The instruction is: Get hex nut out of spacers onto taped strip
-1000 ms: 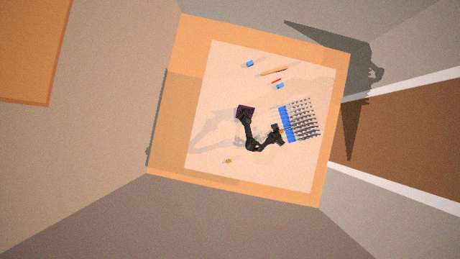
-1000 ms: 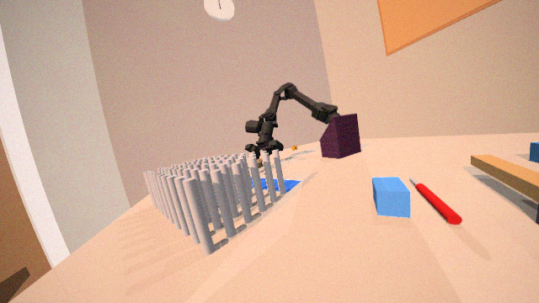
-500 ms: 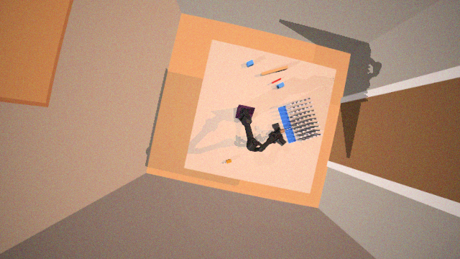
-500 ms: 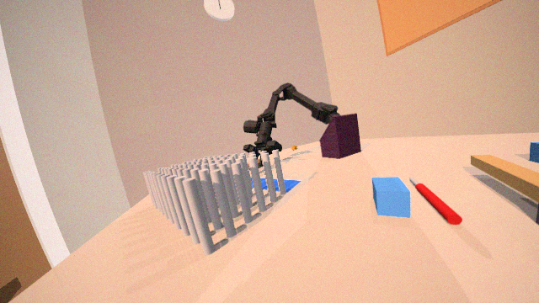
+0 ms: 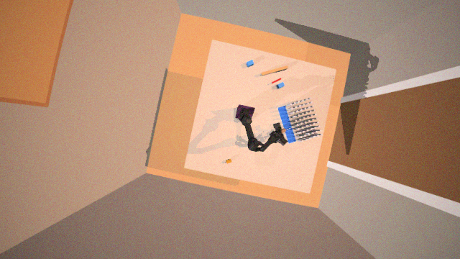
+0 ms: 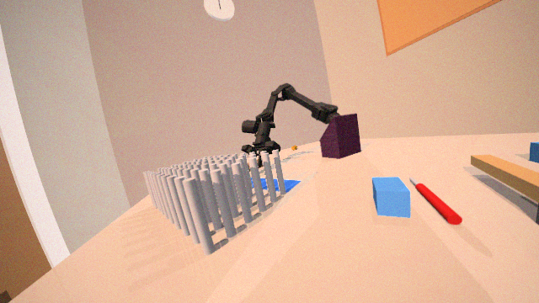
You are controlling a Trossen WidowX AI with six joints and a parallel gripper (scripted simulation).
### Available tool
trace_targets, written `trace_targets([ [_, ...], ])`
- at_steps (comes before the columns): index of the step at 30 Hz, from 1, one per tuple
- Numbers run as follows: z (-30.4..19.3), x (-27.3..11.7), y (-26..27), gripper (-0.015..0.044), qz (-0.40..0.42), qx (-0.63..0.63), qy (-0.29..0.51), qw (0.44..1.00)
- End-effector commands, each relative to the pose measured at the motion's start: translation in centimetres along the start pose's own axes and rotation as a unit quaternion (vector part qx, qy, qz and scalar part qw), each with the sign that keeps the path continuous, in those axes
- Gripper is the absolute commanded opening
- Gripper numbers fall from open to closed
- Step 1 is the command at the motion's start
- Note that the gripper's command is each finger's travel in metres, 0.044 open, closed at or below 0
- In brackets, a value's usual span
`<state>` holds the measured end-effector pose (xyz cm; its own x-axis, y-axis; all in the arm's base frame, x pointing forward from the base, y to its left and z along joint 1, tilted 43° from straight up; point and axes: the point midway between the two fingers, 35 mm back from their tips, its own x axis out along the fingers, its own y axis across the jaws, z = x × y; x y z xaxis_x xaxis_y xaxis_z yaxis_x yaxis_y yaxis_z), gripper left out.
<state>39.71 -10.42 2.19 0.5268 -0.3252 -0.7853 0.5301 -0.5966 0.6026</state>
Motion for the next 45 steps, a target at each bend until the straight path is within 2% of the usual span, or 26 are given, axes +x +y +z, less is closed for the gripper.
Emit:
trace_targets([
  [1, -0.5, 0.1, 0.2, 0.0000, 0.003, 0.002, 0.002, 1.000],
  [45, -3.2, 2.0, 0.2, 0.0000, 0.004, 0.003, 0.003, 1.000],
])
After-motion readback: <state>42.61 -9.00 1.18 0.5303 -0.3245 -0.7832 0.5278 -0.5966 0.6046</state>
